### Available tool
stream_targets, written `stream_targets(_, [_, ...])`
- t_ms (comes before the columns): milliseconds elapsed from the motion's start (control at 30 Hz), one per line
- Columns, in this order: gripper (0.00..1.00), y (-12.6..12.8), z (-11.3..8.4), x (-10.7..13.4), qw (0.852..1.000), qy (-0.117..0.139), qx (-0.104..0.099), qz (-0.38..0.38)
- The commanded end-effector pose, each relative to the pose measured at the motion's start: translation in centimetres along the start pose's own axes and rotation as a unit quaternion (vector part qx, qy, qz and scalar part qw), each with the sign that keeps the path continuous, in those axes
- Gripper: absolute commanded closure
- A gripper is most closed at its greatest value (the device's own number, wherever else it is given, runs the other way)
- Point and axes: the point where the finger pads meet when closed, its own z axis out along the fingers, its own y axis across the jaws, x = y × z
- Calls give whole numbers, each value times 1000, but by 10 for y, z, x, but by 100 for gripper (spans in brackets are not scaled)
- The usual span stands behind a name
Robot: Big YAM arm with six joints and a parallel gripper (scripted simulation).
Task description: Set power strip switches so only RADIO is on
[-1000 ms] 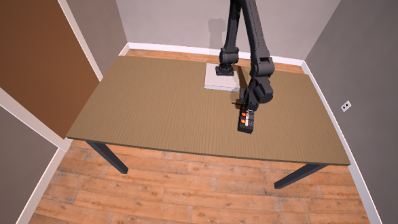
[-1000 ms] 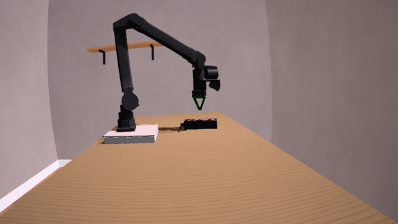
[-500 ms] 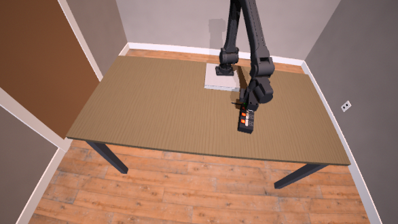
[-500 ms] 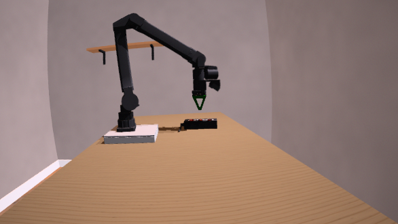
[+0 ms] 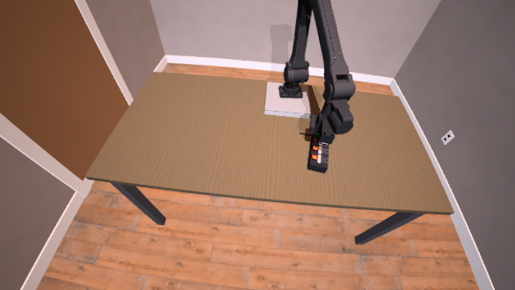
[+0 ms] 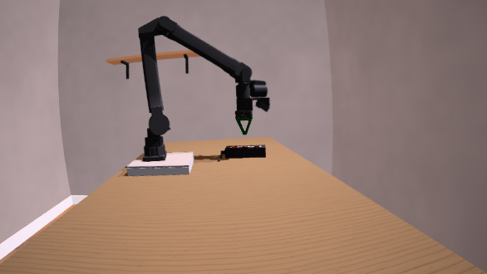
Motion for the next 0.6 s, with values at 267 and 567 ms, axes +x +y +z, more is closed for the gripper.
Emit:
stream_targets(267, [100, 3, 4, -10, 1000, -11, -5, -1])
stream_targets(567, [100, 2, 15, -9, 1000, -9, -5, 0])
